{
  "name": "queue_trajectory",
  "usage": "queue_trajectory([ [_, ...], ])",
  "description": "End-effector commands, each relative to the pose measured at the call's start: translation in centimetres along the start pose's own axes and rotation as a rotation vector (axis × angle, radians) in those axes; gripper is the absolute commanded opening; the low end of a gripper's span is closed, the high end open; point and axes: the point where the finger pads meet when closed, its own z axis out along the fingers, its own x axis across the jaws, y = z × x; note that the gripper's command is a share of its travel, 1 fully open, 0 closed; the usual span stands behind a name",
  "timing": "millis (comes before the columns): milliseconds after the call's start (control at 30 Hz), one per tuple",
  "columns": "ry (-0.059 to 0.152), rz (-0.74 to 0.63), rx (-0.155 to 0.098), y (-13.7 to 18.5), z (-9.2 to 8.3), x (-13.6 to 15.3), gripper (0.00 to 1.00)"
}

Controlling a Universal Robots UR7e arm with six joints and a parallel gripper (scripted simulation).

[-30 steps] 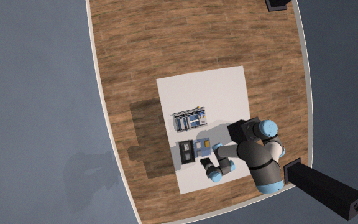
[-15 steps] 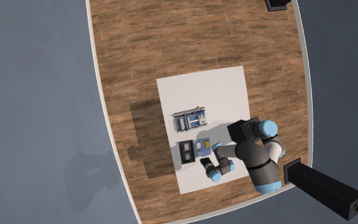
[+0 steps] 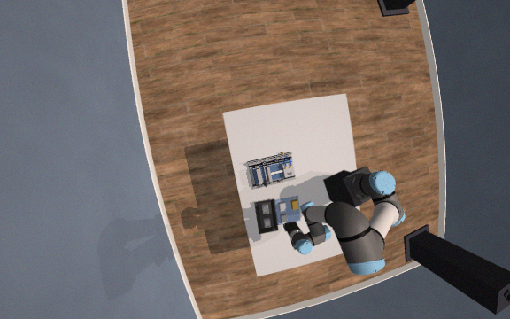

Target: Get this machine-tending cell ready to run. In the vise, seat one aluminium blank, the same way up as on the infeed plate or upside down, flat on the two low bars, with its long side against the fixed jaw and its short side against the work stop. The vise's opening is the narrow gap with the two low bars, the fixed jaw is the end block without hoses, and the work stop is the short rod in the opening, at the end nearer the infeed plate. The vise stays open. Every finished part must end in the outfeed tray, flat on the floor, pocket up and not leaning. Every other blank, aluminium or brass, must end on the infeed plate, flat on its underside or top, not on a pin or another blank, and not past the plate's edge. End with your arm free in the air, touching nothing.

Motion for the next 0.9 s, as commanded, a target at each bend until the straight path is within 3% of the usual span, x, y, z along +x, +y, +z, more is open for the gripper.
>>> queue_trajectory([
  [0, 0.002, 0.0, 0.001, -0.1, 1.3, 0.1, 1.0],
  [500, 0.002, 0.0, 0.001, -0.1, 6.9, 0.2, 1.0],
  [867, 0.002, 0.0, 0.001, -0.2, 8.6, 0.2, 1.0],
])
